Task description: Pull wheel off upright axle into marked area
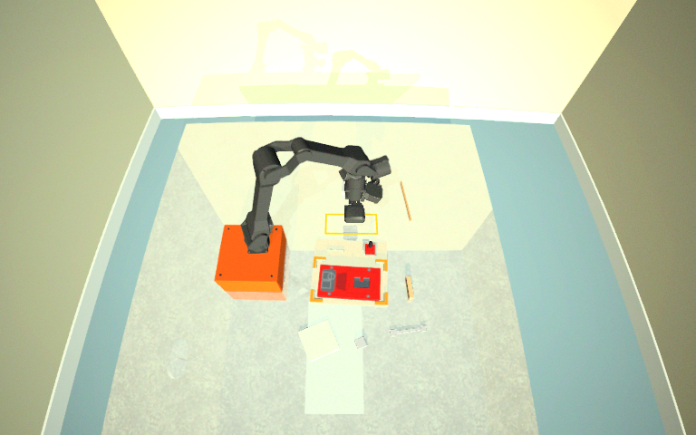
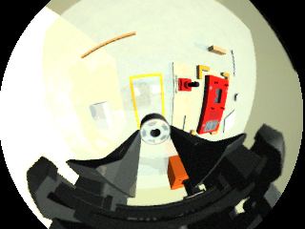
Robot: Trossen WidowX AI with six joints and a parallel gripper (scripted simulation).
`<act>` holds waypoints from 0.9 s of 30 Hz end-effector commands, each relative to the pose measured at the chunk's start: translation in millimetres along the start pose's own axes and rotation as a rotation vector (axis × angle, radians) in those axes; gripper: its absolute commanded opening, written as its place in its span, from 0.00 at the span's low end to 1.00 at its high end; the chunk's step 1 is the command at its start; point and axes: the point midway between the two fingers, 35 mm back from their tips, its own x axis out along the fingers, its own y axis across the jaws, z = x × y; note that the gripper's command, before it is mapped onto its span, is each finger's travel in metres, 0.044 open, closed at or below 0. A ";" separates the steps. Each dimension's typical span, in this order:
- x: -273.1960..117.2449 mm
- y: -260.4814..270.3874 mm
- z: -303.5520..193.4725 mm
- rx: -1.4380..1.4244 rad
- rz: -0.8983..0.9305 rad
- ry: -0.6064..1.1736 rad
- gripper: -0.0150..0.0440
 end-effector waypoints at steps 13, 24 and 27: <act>37.5 2.8 0.4 0.009 0.003 -0.011 0.25; 100.5 1.9 -1.2 0.009 0.002 -0.011 0.25; 101.5 1.8 -1.3 0.009 0.002 -0.011 0.25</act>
